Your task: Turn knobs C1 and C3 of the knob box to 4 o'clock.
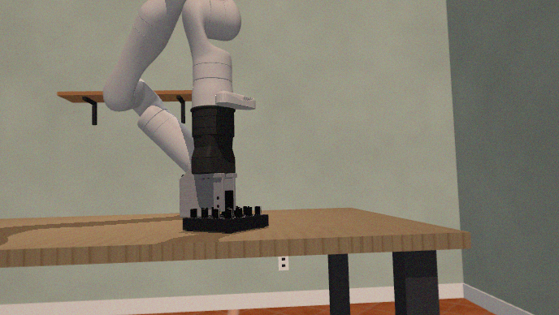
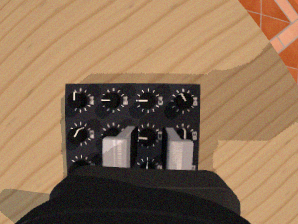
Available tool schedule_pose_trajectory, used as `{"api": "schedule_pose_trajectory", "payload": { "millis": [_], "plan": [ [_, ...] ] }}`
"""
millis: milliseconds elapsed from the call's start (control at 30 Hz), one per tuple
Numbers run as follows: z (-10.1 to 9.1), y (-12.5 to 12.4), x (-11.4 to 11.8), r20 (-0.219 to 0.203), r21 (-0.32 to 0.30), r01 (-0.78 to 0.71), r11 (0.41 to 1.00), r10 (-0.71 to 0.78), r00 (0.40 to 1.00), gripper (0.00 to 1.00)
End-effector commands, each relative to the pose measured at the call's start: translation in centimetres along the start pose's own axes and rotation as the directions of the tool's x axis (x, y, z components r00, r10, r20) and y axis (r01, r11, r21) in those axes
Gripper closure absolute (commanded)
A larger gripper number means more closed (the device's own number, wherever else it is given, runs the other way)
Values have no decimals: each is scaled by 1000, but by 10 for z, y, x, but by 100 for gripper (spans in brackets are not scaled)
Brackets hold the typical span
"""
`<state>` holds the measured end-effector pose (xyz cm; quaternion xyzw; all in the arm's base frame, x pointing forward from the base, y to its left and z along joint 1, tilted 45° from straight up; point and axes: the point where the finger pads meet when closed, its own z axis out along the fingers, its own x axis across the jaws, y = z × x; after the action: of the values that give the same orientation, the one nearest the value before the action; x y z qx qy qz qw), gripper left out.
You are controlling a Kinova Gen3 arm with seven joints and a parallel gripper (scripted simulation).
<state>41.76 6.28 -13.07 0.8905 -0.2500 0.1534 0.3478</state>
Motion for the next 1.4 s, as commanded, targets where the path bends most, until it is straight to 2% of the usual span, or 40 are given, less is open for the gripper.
{"api": "schedule_pose_trajectory", "payload": {
  "millis": [0,433,1033,1367],
  "plan": [
    [-11,-1,0,-1,4,-10,1000,10,1000,54],
    [-36,-3,0,-2,7,-8,1000,8,1000,54],
    [-36,-2,0,-1,6,-4,1000,4,1000,54],
    [-36,-3,-3,2,1,85,996,-85,996,54]
  ]
}}
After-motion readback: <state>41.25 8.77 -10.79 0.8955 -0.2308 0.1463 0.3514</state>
